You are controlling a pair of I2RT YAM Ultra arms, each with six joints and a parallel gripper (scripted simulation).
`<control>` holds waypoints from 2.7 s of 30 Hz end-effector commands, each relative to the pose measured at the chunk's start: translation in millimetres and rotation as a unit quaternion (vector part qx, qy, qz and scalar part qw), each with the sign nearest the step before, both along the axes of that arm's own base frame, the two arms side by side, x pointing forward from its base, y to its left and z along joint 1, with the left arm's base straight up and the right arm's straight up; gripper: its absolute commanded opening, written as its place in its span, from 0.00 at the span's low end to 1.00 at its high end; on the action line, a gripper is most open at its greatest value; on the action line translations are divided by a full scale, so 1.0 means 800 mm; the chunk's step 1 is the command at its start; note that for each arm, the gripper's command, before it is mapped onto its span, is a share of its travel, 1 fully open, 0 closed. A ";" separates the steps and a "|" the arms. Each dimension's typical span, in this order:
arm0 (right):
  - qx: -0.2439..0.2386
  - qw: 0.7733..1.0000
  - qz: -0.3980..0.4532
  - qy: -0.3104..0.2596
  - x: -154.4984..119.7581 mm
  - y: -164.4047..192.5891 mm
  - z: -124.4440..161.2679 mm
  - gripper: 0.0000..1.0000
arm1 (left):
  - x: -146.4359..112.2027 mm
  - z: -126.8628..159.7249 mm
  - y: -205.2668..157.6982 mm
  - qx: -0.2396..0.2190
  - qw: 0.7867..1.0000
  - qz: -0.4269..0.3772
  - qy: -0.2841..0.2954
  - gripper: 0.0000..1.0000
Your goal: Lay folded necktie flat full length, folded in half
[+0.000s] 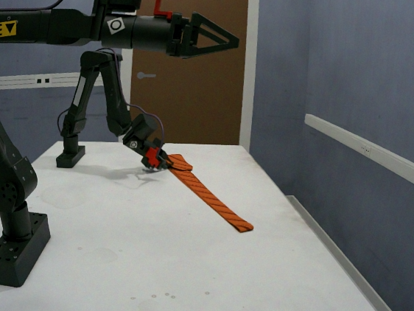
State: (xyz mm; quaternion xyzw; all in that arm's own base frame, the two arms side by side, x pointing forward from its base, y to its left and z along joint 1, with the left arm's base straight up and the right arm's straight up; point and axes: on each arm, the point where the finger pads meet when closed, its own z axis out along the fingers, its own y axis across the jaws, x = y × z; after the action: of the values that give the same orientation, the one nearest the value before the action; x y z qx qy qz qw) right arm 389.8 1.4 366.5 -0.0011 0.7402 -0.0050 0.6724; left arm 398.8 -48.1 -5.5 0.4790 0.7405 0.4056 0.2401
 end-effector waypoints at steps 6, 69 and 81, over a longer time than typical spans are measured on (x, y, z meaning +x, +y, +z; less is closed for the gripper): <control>0.005 0.999 0.003 -0.038 -0.008 0.000 0.041 1.00 | 0.012 0.011 -0.010 -0.008 1.000 0.003 -0.021 0.08; 0.005 0.999 0.003 -0.038 -0.008 0.000 0.041 1.00 | 0.002 0.057 -0.010 -0.254 0.925 0.162 -0.233 0.02; 0.005 0.999 0.003 -0.038 -0.008 0.000 0.041 1.00 | -0.002 0.071 0.003 -0.344 0.866 0.201 -0.301 0.02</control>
State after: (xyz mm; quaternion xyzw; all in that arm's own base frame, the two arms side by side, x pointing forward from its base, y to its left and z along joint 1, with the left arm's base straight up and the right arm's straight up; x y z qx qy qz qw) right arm 389.8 1.4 366.5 -0.0011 0.7402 -0.0050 0.6724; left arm 395.7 -50.8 31.9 0.1216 0.8183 0.3093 0.4690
